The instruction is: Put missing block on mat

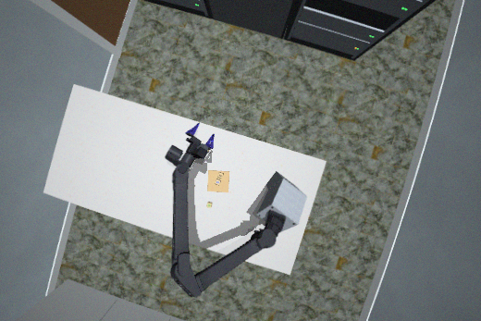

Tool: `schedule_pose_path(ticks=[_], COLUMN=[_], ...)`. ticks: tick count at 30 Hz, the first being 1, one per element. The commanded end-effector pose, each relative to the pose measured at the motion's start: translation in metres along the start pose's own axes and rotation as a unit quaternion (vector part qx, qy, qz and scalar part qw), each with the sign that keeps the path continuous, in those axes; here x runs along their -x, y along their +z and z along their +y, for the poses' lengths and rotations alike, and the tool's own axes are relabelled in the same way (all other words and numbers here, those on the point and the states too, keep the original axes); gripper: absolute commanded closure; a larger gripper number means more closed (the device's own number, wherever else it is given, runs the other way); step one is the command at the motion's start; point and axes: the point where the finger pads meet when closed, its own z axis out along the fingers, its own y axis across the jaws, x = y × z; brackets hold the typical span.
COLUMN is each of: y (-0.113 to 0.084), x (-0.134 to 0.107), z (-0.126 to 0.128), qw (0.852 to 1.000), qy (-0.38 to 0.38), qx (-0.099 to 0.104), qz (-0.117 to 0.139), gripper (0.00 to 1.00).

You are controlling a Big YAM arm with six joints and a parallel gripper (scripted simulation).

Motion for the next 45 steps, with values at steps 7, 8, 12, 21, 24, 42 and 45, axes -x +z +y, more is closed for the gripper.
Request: schedule_pose_path(ticks=[7, 8, 12, 21, 24, 42, 45], y=[-0.001, -0.001, -0.001, -0.026, -0.064, -0.281, -0.320], x=[0.003, 0.003, 0.003, -0.012, -0.043, -0.154, -0.157], z=[0.004, 0.004, 0.004, 0.003, -0.012, -0.185, -0.232], qw=[1.000, 1.000, 1.000, 1.000, 0.998, 0.950, 0.931], qy=[0.004, 0.004, 0.004, -0.005, -0.031, -0.210, -0.250], qx=[0.003, 0.003, 0.003, 0.011, 0.016, 0.013, 0.004], qz=[0.000, 0.000, 0.000, 0.014, 0.046, 0.231, 0.266], gripper=[0.00, 0.00, 0.00, 0.00, 0.00, 0.00, 0.00])
